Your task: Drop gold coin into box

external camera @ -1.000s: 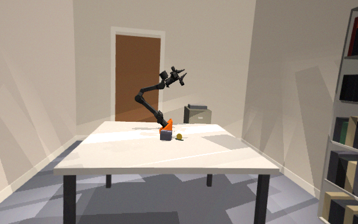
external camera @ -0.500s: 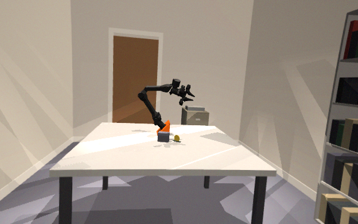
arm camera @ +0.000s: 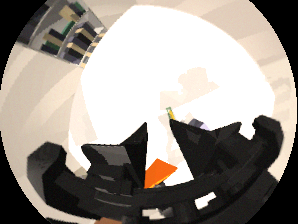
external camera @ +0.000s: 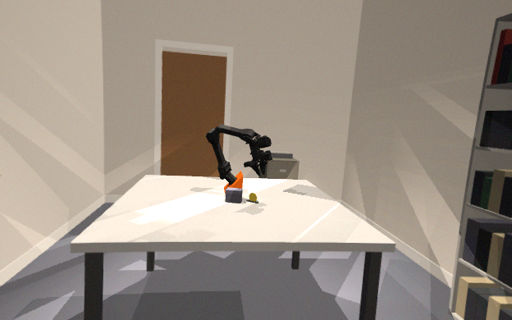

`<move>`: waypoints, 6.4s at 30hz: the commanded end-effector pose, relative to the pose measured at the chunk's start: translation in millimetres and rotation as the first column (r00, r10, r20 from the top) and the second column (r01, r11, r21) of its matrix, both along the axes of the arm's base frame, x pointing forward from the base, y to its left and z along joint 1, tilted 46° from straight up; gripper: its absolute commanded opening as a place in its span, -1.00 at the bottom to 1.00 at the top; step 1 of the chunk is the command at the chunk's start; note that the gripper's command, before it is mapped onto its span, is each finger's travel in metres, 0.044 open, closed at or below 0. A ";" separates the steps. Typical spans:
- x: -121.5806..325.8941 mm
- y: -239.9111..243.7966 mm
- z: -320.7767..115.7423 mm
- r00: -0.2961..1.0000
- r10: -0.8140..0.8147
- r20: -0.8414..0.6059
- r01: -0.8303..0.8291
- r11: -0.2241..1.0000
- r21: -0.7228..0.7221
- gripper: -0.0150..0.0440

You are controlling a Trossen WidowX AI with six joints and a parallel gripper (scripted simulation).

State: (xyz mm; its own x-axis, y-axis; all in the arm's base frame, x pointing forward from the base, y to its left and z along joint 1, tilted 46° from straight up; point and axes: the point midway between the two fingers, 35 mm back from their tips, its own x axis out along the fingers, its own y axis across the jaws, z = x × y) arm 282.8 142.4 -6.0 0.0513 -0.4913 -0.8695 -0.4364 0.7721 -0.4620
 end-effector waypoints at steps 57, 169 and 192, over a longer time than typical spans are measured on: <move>-7.4 -120.7 -65.6 0.949 0.075 -0.306 -0.152 0.960 -0.236 0.05; -0.6 -94.4 19.3 0.733 0.375 -0.568 -0.501 0.862 -0.077 -0.49; -12.2 -135.2 59.9 0.732 0.372 -0.571 -0.501 0.862 -0.080 -0.49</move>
State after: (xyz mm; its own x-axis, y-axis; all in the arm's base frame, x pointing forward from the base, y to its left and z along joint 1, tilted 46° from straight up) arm 274.1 14.5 46.4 -0.1201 -0.7013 -0.7027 -0.9176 0.3485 -0.1910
